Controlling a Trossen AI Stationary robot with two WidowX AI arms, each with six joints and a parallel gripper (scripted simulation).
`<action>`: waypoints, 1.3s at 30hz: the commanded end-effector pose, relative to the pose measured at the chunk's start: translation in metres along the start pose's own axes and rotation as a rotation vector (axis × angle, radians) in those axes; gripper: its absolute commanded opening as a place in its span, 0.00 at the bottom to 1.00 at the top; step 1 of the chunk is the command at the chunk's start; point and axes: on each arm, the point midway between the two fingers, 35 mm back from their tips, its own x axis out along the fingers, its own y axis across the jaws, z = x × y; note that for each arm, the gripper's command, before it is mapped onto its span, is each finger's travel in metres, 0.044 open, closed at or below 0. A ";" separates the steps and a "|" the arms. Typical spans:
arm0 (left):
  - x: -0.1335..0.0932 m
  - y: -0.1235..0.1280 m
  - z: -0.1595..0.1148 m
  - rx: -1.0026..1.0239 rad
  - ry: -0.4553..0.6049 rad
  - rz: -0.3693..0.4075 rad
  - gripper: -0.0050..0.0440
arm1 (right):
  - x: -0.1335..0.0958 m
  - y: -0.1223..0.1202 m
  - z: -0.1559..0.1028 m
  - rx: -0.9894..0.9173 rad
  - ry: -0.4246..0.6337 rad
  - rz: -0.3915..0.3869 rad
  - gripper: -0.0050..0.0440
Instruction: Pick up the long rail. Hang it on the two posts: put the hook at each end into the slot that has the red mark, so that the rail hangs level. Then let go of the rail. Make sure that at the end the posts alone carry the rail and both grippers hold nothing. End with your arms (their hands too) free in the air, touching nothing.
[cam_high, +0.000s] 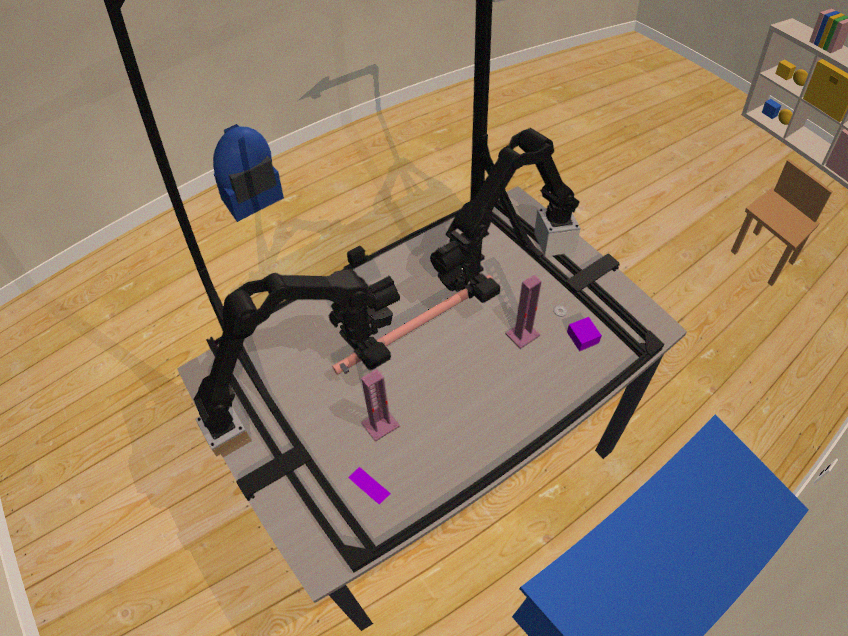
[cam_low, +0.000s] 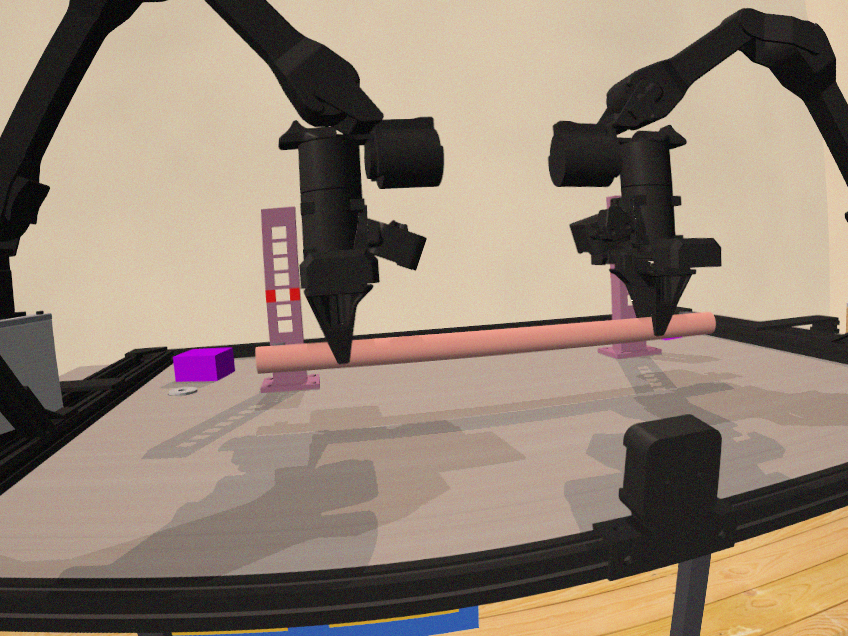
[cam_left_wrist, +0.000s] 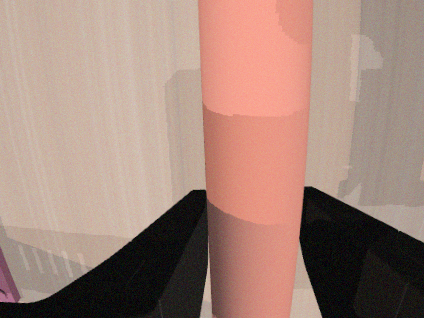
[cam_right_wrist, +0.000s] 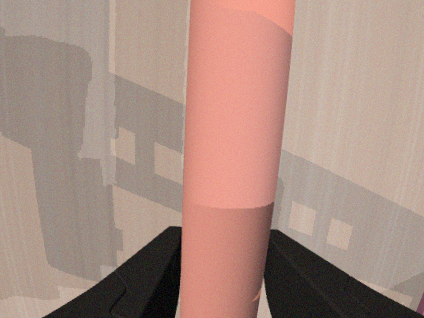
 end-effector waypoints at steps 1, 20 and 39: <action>0.000 0.000 -0.002 0.000 -0.004 -0.001 0.10 | -0.005 0.000 -0.003 -0.001 0.016 0.001 0.10; 0.035 0.000 -0.002 0.000 -0.104 0.000 0.10 | 0.001 0.000 0.002 -0.001 0.105 0.000 0.10; 0.036 0.000 -0.001 0.000 -0.104 0.000 0.30 | 0.001 0.000 0.002 -0.001 0.105 0.000 0.10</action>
